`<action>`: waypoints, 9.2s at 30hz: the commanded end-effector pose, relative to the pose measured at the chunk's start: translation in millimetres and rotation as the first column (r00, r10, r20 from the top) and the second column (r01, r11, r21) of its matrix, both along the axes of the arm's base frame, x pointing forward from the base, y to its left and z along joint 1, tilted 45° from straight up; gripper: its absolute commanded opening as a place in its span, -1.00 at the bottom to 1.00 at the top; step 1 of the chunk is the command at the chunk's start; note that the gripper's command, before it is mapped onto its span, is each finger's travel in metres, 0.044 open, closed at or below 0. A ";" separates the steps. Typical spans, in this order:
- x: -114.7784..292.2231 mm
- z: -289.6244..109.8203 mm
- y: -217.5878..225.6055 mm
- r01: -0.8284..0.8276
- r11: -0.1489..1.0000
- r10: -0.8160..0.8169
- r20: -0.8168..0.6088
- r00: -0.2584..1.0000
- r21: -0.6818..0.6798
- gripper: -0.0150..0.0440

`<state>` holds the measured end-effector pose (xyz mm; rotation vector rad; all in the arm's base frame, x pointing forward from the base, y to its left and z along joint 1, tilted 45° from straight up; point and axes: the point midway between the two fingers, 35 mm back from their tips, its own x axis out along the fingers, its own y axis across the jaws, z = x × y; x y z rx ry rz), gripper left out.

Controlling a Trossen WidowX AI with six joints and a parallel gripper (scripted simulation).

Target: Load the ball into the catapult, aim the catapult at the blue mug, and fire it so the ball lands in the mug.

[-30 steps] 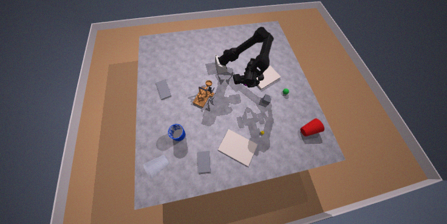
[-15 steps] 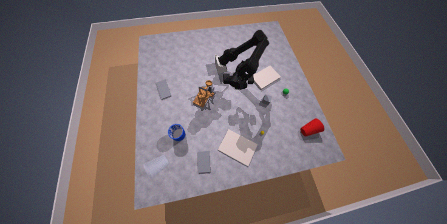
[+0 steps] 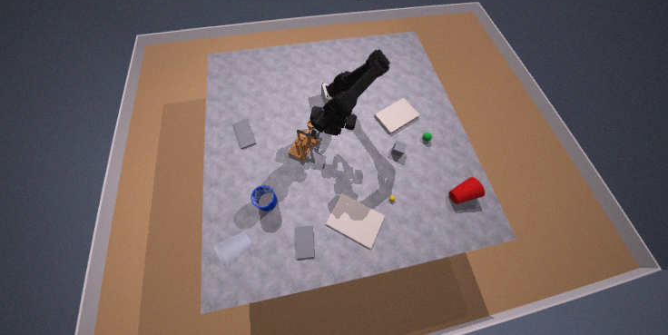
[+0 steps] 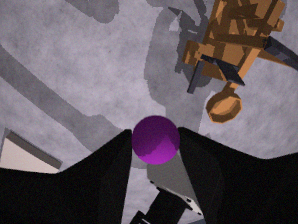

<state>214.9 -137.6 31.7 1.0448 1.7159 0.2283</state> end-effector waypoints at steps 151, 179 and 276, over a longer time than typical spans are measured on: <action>103.9 -81.7 -289.7 0.528 0.741 -0.321 0.471 0.822 -0.415 -0.49; 74.0 -59.5 -149.1 -0.259 0.783 0.454 0.235 0.860 -0.565 -0.49; -16.7 -92.3 52.9 -0.915 0.197 0.974 0.174 0.142 -0.353 -0.49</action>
